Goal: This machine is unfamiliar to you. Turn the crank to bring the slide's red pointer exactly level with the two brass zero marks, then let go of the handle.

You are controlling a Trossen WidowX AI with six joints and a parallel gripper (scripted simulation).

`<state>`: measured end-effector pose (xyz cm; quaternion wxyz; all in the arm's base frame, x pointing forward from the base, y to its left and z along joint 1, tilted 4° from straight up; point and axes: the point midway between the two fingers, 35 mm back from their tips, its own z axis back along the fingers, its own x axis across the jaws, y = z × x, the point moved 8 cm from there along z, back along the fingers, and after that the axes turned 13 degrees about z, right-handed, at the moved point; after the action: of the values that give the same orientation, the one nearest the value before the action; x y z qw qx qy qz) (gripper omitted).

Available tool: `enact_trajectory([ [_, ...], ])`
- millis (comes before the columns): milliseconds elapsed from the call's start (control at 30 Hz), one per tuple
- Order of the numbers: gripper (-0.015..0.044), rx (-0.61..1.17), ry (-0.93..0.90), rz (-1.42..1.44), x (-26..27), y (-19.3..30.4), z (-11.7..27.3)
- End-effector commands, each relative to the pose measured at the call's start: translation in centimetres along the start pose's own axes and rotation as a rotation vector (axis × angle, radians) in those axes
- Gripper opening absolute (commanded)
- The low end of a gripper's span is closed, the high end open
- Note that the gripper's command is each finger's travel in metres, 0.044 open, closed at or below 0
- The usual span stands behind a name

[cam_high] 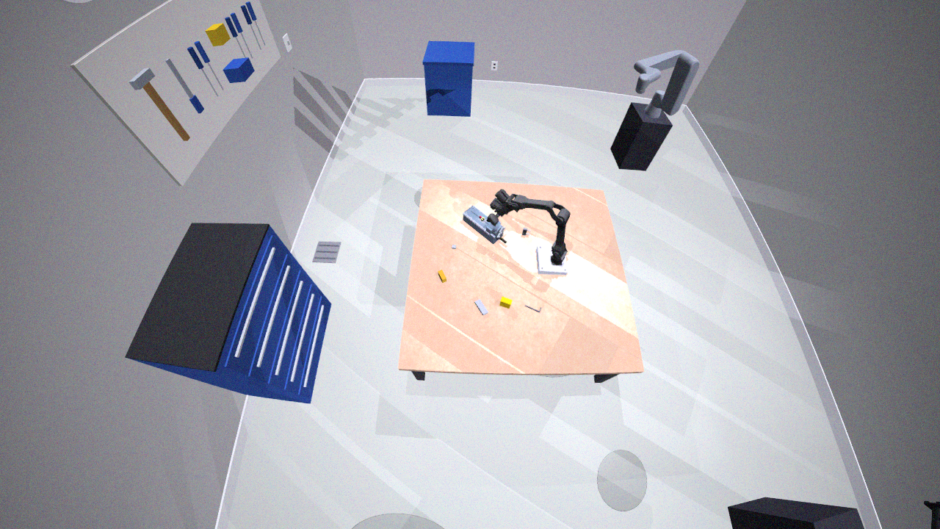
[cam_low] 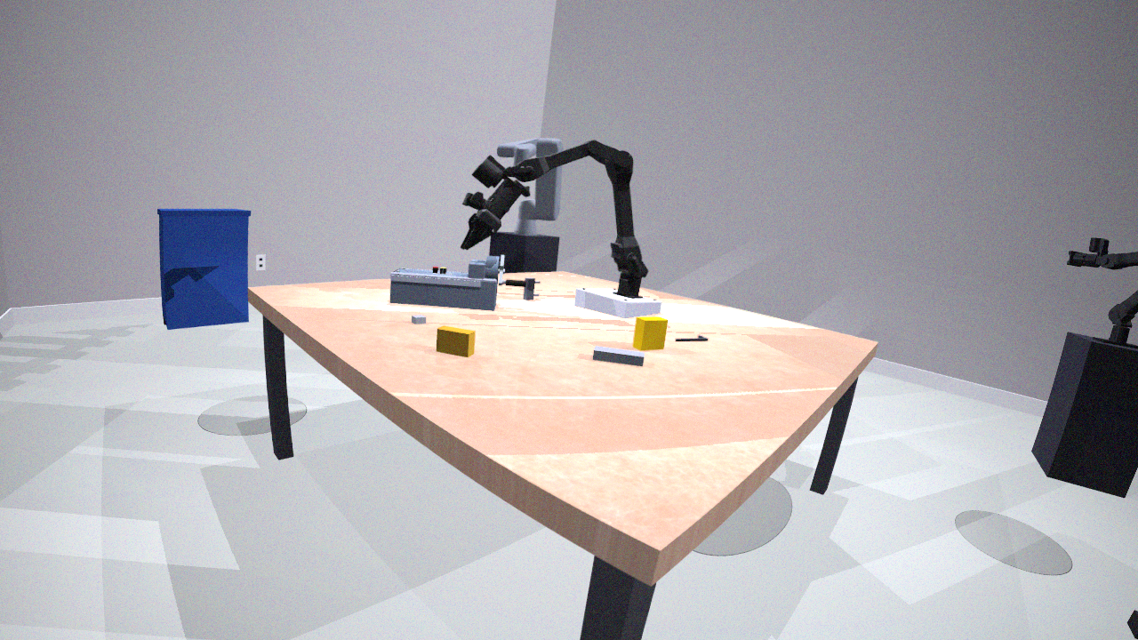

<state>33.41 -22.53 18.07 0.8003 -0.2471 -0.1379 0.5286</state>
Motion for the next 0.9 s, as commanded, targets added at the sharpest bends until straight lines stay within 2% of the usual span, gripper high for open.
enact_trajectory([
  [0, 0.0440, -0.019, -0.001, 0.006, 0.0, -0.3, 0.2],
  [400, 0.0440, -0.019, -0.001, 0.006, 0.0, -0.3, 0.3],
  [700, 0.0440, -0.014, 0.002, 0.001, -0.3, -3.1, 4.2],
  [867, 0.0440, -0.016, 0.028, -0.008, 1.2, -2.4, 4.9],
])
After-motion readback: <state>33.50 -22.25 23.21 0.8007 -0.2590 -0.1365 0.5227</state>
